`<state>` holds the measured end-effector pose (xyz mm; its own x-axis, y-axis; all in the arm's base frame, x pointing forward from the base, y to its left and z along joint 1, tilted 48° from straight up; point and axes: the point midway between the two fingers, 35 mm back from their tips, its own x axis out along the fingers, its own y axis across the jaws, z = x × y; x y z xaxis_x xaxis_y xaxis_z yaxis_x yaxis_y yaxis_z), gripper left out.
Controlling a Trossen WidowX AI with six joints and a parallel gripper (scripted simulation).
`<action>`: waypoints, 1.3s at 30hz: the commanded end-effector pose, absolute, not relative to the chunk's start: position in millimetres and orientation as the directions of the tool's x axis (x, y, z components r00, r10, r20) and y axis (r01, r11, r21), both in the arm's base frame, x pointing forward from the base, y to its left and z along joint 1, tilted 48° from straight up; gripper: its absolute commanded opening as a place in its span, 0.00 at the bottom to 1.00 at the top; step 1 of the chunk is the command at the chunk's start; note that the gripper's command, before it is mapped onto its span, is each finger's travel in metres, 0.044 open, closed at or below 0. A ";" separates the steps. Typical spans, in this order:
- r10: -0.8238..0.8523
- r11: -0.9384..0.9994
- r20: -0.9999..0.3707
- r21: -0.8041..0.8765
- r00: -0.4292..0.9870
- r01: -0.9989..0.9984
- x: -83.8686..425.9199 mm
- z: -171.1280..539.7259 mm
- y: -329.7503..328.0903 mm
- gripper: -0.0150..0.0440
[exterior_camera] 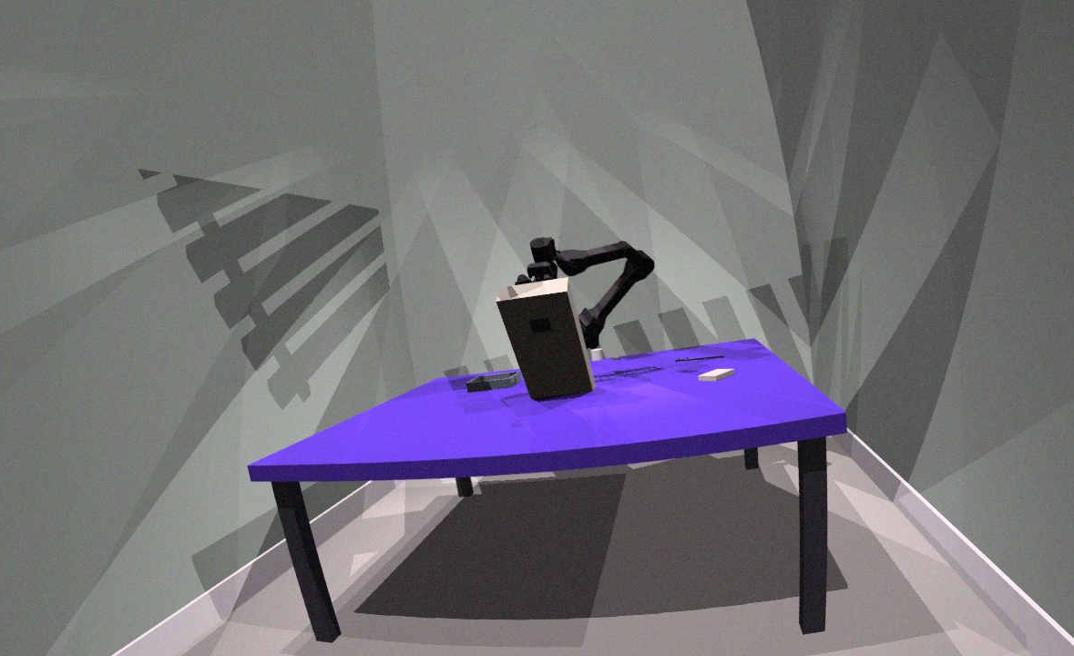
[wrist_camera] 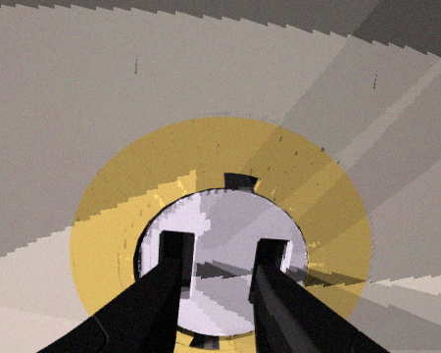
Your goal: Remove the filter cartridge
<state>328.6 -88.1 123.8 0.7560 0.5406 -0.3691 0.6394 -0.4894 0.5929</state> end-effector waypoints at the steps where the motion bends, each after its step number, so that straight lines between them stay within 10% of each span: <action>1: 0.539 -0.493 -0.371 0.589 0.756 0.640 329.5 122.7 -87.5 0.41; 39: 0.539 -0.493 -0.371 0.590 0.756 0.640 340.6 116.8 -79.1 0.41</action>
<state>338.2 -81.7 118.3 0.7594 0.5394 -0.3639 0.6359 -0.4969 0.5905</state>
